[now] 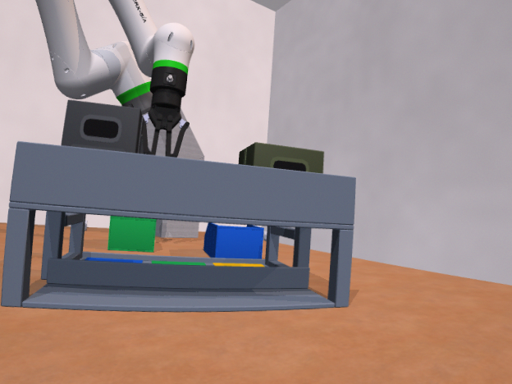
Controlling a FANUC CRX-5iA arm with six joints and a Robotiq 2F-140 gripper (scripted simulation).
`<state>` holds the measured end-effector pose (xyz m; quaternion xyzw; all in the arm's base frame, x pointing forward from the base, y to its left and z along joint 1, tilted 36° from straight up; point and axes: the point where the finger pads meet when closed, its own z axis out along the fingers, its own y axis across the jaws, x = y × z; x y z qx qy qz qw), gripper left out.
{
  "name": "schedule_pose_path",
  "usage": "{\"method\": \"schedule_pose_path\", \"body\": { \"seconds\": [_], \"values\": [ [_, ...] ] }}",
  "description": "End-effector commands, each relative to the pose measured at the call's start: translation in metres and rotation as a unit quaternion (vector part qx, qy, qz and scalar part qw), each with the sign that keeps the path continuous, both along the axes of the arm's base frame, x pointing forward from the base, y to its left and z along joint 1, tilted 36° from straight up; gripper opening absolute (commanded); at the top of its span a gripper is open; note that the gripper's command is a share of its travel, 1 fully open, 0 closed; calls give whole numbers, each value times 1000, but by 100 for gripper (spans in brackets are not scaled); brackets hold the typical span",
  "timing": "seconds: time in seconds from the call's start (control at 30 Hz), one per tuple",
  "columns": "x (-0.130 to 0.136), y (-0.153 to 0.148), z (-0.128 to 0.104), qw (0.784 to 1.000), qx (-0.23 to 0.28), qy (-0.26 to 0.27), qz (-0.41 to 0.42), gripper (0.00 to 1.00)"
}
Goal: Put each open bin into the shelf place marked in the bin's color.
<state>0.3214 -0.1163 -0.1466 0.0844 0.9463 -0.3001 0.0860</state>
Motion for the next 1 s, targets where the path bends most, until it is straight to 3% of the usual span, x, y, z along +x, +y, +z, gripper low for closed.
{"method": "schedule_pose_path", "body": {
  "seconds": [0.0,0.97],
  "values": [
    [0,0,0,1000,0,0,0,15],
    [2,-7,-10,1000,0,0,0,15]
  ]
}}
